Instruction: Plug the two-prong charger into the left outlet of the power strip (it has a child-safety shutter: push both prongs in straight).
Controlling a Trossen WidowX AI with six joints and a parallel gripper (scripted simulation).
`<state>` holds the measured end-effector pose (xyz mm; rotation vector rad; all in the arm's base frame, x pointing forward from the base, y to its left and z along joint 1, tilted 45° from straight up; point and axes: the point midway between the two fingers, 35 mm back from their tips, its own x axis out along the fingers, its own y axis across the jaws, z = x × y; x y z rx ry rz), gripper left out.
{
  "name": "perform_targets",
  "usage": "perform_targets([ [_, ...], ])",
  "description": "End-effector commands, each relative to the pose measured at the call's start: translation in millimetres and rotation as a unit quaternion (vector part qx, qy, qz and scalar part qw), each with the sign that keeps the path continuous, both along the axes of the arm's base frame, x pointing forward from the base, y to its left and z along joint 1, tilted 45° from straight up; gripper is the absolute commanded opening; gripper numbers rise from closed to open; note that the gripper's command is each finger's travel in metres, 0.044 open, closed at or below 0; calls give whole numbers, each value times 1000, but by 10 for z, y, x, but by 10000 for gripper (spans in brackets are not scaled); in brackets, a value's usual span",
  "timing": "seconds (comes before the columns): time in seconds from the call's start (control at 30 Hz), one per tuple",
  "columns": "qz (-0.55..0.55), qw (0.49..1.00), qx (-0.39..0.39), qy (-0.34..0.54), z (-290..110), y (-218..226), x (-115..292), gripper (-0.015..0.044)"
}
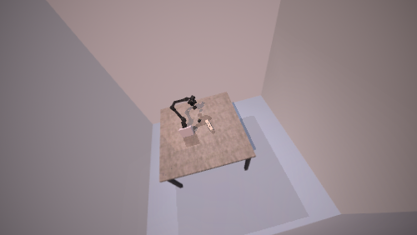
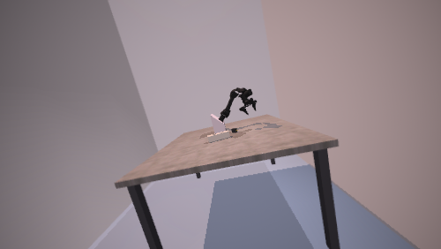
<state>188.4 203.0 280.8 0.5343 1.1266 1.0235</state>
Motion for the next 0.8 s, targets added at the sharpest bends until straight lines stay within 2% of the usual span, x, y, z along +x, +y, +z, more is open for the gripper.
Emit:
perform_targets([
  [0.0,6,1000,-23,-7,-215,-41,107,440],
  [0.77,83,986,-117,-83,-1199,-425,416,440],
])
